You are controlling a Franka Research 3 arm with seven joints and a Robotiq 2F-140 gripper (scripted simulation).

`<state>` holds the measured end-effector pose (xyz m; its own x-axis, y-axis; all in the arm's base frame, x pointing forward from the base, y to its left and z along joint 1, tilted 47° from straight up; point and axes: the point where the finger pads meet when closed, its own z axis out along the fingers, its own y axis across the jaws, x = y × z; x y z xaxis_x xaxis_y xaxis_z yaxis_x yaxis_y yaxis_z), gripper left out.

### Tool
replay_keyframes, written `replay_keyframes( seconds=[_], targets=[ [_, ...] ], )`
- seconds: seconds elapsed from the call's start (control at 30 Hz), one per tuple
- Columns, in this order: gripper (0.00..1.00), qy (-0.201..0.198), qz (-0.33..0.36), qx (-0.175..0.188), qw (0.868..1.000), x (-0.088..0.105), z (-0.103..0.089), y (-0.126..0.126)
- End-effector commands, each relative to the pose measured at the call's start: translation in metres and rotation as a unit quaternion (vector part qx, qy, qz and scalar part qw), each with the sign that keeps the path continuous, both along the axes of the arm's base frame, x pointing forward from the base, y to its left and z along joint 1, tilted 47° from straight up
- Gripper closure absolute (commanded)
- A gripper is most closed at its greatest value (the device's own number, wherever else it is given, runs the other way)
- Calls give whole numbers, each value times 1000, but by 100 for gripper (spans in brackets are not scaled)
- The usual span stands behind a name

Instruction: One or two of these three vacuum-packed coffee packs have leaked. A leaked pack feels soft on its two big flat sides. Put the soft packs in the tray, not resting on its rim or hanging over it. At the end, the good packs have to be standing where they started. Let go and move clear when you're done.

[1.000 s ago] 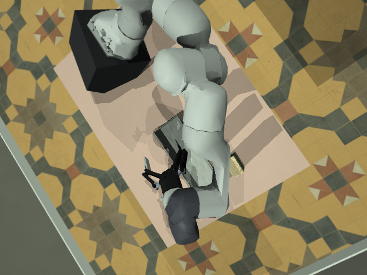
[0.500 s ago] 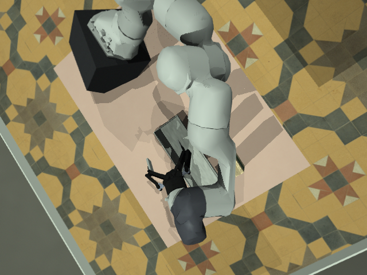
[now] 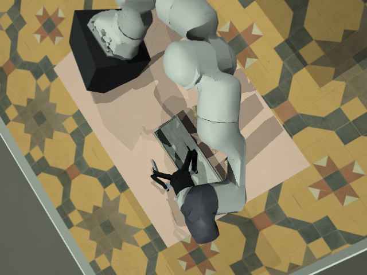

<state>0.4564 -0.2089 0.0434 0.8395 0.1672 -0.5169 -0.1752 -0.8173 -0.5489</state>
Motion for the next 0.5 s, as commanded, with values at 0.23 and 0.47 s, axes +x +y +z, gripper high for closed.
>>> replay_keyframes(
  seconds=[0.23, 0.47],
  targets=[
    [0, 8, -16, -44, 999, 14, 18, 6],
    [0, 8, -16, -44, 999, 14, 18, 6]
  ],
)
